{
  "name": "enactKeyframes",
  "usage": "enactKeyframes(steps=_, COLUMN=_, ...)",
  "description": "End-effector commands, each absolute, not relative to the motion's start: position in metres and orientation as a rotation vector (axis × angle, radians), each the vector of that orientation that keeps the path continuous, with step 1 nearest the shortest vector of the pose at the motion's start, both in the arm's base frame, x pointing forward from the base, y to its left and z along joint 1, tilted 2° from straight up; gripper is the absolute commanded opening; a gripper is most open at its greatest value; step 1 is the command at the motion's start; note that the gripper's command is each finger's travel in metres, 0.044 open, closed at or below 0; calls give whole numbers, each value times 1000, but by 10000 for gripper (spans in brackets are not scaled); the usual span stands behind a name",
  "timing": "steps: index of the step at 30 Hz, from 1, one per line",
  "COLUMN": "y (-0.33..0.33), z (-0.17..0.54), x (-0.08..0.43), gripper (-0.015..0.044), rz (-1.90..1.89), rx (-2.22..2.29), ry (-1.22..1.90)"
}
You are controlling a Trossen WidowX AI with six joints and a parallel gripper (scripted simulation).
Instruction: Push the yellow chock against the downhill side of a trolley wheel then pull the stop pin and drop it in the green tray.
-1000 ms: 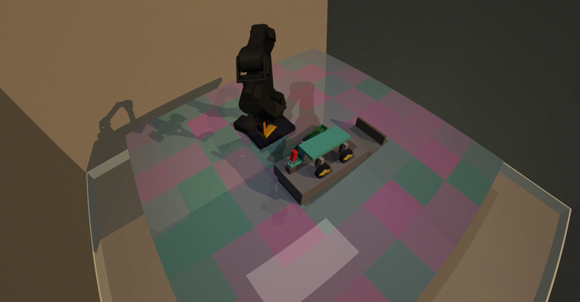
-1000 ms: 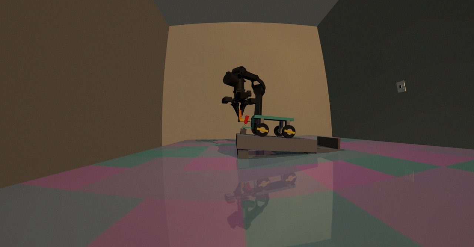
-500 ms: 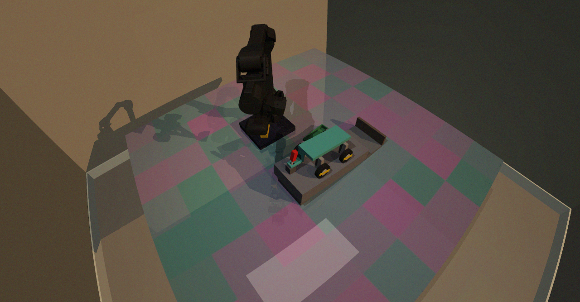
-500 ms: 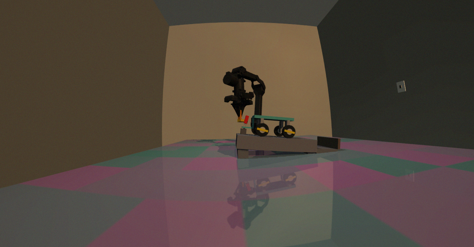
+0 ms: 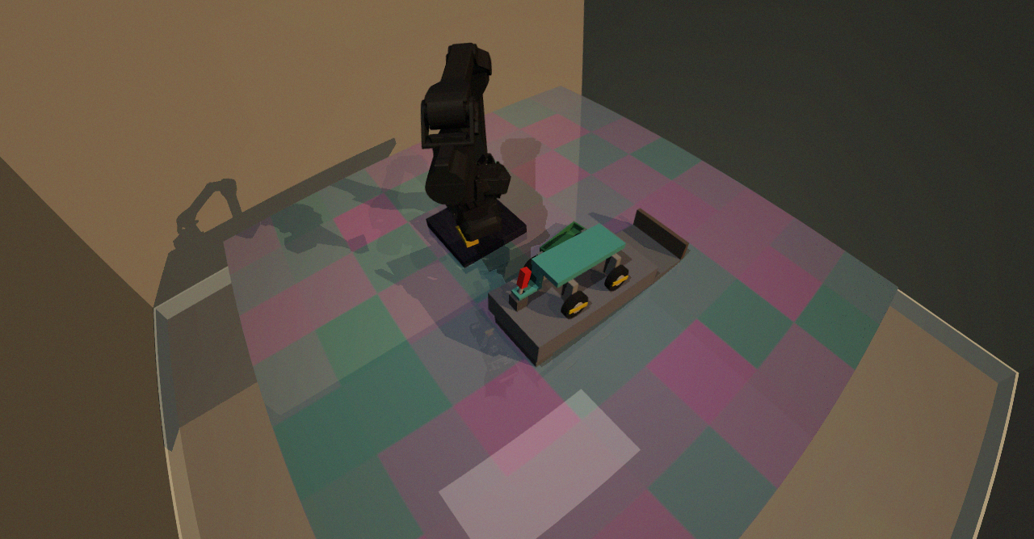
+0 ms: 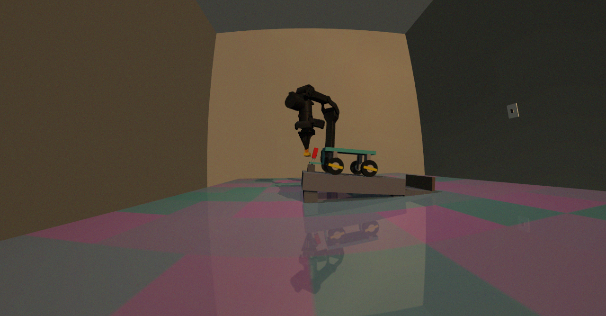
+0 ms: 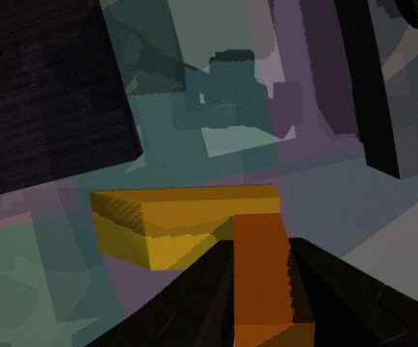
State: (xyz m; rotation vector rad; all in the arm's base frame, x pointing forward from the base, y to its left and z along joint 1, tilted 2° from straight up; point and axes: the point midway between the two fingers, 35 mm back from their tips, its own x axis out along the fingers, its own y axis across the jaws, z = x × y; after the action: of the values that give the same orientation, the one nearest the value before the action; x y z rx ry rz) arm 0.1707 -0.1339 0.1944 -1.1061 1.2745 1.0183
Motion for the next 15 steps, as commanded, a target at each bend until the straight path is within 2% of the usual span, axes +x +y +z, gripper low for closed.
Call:
enactKeyframes(steps=1, y=-133, z=195, x=171, gripper=0, rz=1121, rx=-1207, ry=1215)
enactKeyframes(steps=15, y=-119, z=193, x=175, gripper=0, rz=1158, rx=-1243, ry=1192)
